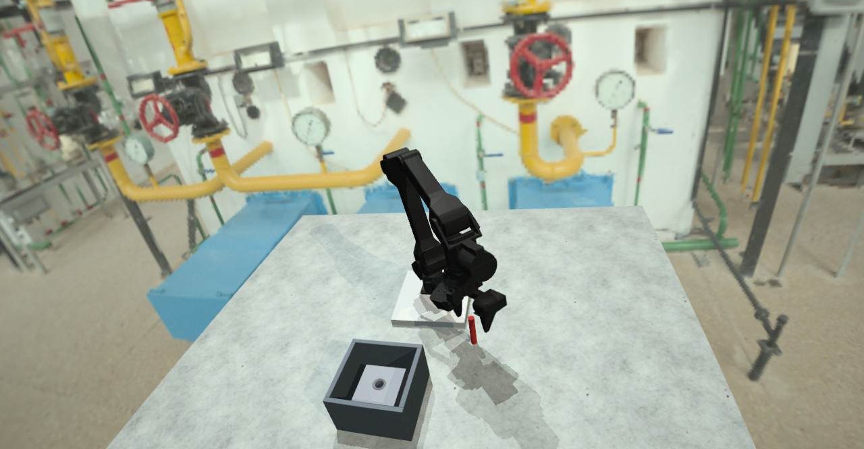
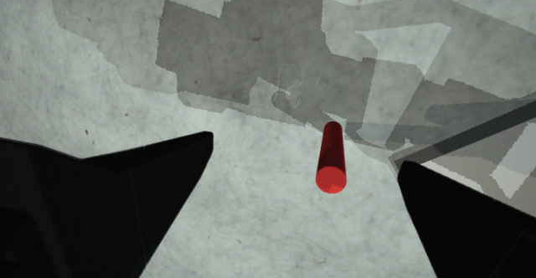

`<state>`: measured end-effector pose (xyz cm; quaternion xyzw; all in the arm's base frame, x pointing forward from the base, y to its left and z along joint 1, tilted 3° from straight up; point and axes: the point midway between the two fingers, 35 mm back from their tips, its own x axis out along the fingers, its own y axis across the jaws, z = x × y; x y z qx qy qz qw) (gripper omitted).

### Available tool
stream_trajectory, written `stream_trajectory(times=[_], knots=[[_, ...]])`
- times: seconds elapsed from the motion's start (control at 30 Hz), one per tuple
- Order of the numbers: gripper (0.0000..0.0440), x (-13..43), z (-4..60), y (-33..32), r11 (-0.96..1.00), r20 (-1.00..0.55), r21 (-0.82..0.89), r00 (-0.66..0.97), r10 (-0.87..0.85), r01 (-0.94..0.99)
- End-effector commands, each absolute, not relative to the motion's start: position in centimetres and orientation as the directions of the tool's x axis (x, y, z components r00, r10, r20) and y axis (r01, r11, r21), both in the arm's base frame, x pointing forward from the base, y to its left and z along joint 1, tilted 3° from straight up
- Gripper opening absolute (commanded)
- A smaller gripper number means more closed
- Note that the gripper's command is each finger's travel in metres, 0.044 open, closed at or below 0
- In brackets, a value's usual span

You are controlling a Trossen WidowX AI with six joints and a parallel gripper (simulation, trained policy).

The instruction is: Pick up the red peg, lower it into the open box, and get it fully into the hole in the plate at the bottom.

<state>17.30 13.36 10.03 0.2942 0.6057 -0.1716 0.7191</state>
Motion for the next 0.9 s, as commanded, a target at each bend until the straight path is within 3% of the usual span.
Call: stream_trajectory(times=[0.0, 0.27, 0.8, 0.87], knots=[[0.044, 17.2, 8.3, 13.3, 0.732, -0.978, 0.199, 0.183, 0.102, 0.652], [0.0422, 17.2, 5.4, 13.4, 0.647, -0.977, 0.209, 0.178, 0.114, 0.733], [0.0017, 16.7, 4.3, 13.1, 0.565, -0.983, 0.167, 0.092, 0.16, 0.808], [0.0012, 17.2, 4.9, 13.0, 0.574, -0.981, 0.186, 0.117, 0.157, 0.797]])
